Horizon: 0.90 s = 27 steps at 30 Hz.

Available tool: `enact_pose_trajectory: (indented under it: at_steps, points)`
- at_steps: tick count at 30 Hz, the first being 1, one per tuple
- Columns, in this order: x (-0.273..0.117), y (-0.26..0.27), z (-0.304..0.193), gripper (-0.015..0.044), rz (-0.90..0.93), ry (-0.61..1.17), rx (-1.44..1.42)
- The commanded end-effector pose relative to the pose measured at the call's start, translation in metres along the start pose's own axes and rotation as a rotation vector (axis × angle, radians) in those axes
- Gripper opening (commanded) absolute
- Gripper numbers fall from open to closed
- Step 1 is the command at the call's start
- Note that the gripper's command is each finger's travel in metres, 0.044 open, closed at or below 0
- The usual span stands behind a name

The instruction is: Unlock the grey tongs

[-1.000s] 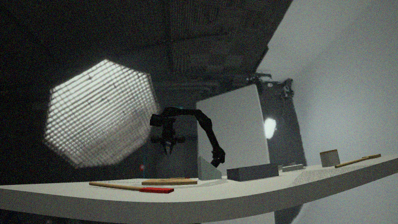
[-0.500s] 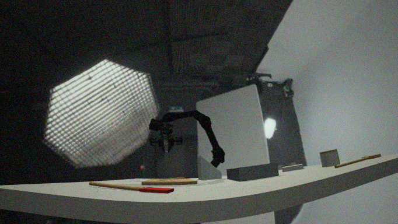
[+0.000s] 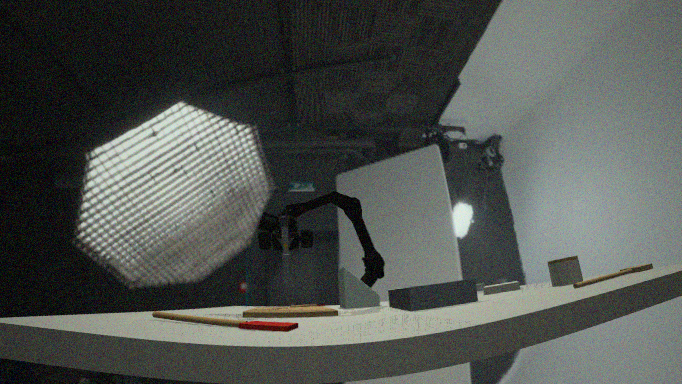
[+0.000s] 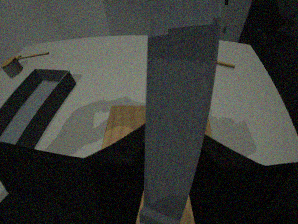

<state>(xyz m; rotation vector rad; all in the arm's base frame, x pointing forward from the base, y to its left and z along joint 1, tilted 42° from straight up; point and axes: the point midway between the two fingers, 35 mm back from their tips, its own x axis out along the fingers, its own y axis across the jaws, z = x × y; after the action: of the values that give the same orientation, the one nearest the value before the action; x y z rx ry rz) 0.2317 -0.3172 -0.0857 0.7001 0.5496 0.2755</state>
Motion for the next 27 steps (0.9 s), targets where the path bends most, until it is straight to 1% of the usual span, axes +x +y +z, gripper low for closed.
enact_pose_trajectory:
  at_steps: [1, 6, 27]
  points:
    - [-0.012, 0.004, 0.006, -0.0150, -0.003, -0.111, -0.022]
    - [-0.025, 0.009, 0.009, -0.0150, -0.004, -0.237, -0.040]
    - [-0.026, 0.009, 0.009, -0.0150, -0.004, -0.242, -0.041]
